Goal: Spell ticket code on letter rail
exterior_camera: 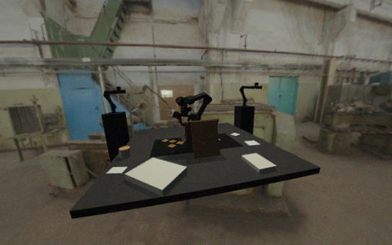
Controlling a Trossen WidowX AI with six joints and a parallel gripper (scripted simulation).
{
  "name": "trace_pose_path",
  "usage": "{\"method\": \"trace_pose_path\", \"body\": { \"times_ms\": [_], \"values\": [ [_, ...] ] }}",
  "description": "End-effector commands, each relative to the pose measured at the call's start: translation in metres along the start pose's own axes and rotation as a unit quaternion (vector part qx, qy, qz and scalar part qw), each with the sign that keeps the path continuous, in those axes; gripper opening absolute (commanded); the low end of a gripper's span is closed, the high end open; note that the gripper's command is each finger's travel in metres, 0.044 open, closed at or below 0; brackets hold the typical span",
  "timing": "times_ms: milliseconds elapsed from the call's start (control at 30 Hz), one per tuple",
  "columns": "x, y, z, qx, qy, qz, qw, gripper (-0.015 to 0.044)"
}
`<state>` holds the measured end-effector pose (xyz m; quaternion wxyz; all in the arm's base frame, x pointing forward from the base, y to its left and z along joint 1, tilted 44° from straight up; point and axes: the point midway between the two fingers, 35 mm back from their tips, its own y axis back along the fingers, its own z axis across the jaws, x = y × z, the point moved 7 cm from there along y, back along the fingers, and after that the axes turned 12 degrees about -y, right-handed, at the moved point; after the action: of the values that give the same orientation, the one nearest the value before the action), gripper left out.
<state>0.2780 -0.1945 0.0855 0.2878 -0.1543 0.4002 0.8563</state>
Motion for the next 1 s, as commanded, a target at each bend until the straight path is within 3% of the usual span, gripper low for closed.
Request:
{"method": "trace_pose_path", "body": {
  "times_ms": [0,400,567,967],
  "values": [
    [0.006,0.0,-0.024,-0.009,-0.034,-0.015,0.999,0.0],
    [0.034,0.002,-0.083,-0.033,-0.119,-0.058,0.991,0.0],
    [0.036,0.001,-0.086,-0.035,-0.123,-0.06,0.99,0.0],
    [0.029,-0.048,-0.082,-0.036,-0.123,-0.061,0.99,0.0]
  ]
}}
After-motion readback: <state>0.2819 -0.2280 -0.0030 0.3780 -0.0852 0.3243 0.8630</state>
